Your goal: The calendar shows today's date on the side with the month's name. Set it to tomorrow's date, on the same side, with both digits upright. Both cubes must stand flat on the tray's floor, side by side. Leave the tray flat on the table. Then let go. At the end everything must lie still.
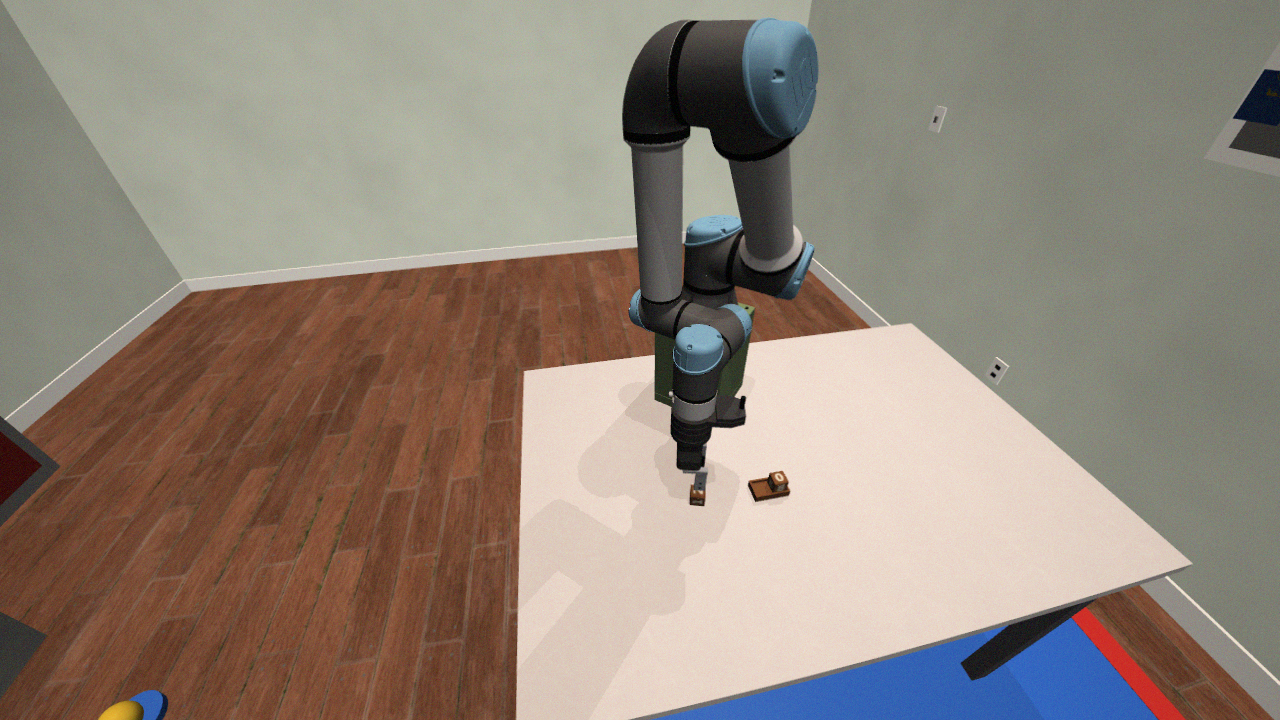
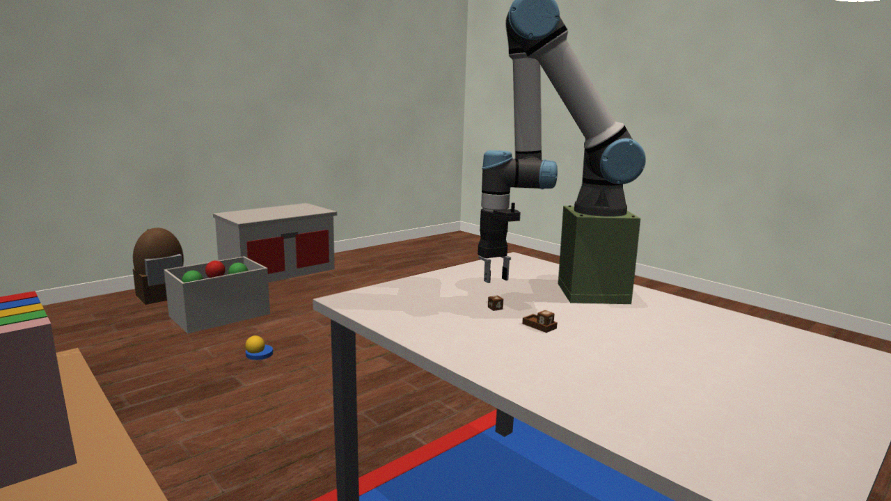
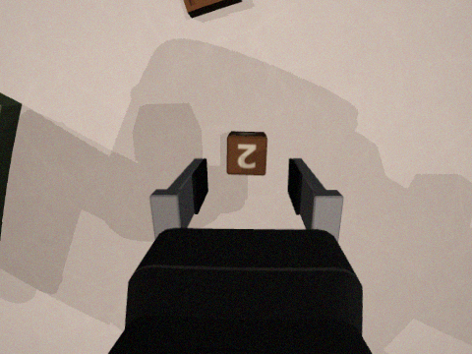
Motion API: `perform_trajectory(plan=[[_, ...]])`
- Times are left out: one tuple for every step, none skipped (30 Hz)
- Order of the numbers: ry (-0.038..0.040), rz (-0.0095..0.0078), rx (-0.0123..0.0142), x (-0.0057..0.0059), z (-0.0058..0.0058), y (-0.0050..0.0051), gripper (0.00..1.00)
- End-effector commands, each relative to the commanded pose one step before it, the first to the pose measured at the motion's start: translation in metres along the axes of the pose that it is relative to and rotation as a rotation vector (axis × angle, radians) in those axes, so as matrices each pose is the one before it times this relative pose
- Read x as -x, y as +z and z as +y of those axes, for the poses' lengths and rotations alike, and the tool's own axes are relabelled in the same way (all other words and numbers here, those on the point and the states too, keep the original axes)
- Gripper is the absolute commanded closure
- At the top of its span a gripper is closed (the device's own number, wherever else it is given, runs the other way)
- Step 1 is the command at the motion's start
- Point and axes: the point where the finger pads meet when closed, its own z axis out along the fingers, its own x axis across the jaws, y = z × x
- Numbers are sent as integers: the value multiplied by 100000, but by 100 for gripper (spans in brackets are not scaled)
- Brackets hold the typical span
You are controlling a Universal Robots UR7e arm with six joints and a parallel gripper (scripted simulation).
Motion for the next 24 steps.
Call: perform_trajectory(plan=[[-93,-148,-28,238,-190,-467,0],[0,0,0,0,0,0,0],[12,5,1,35,-22,-222,0],[12,5,1,33,-21,-200,0],[8,3,1,25,-16,-142,0],[2,2,0,12,-8,-69,0],[-1,0,0,2,-1,-12,0],[-2,0,0,0,0,0,10],[-2,0,0,0,0,0,10],[-1,0,0,0,0,0,10],[0,61,33,-40,22,-5,10],[1,49,27,-33,18,-4,10],[1,29,16,-19,11,-2,10],[0,8,5,-6,4,0,10],[0,-59,-32,18,-10,20,10],[0,-38,-21,12,-6,13,10],[0,-12,-6,4,-2,7,10],[0,0,0,0,0,0,10],[0,0,0,0,0,0,10],[0,20,11,-5,3,1,10],[0,6,3,-2,1,-1,10],[0,4,2,-1,1,0,10],[0,2,1,-1,0,0,10],[0,1,1,0,0,0,10]])
